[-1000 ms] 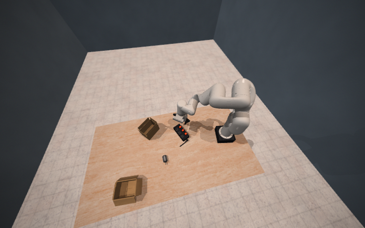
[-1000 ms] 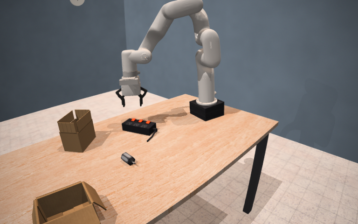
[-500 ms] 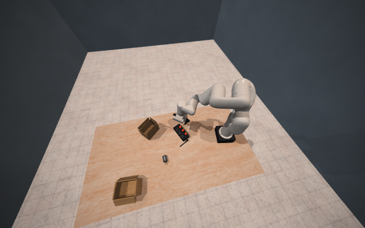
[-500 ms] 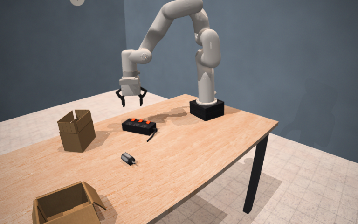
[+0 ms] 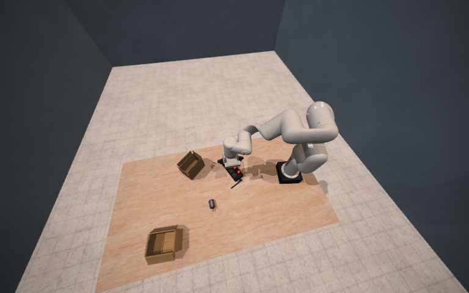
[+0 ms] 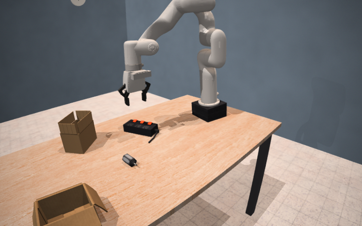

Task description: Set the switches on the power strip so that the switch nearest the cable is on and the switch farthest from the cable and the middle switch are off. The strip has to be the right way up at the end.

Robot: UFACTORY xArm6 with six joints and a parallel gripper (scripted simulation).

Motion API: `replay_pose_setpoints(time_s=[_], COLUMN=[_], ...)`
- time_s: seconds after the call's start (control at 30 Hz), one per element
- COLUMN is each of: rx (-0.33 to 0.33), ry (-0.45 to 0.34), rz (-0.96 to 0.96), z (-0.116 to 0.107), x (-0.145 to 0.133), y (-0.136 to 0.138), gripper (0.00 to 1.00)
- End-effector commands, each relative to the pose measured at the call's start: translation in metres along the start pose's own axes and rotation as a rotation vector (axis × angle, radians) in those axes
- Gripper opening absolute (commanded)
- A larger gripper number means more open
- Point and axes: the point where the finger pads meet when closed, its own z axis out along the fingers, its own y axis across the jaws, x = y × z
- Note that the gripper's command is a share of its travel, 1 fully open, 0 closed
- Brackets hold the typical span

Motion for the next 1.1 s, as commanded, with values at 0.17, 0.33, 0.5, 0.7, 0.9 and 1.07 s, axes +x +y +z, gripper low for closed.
replay_pose_setpoints(time_s=[0.17, 0.33, 0.5, 0.7, 0.9, 1.07], rx=[0.008, 0.008, 0.008, 0.006, 0.006, 0.006], ry=[0.012, 0.012, 0.013, 0.014, 0.013, 0.013], rz=[-0.060, -0.060, -0.072, -0.361, -0.484, -0.484], z=[-0.006, -0.006, -0.004, 0.040, 0.057, 0.057], x=[0.008, 0.008, 0.007, -0.019, -0.029, -0.029], y=[0.002, 0.002, 0.001, -0.030, -0.046, -0.046], gripper=[1.00, 1.00, 1.00, 1.00, 0.00, 0.00])
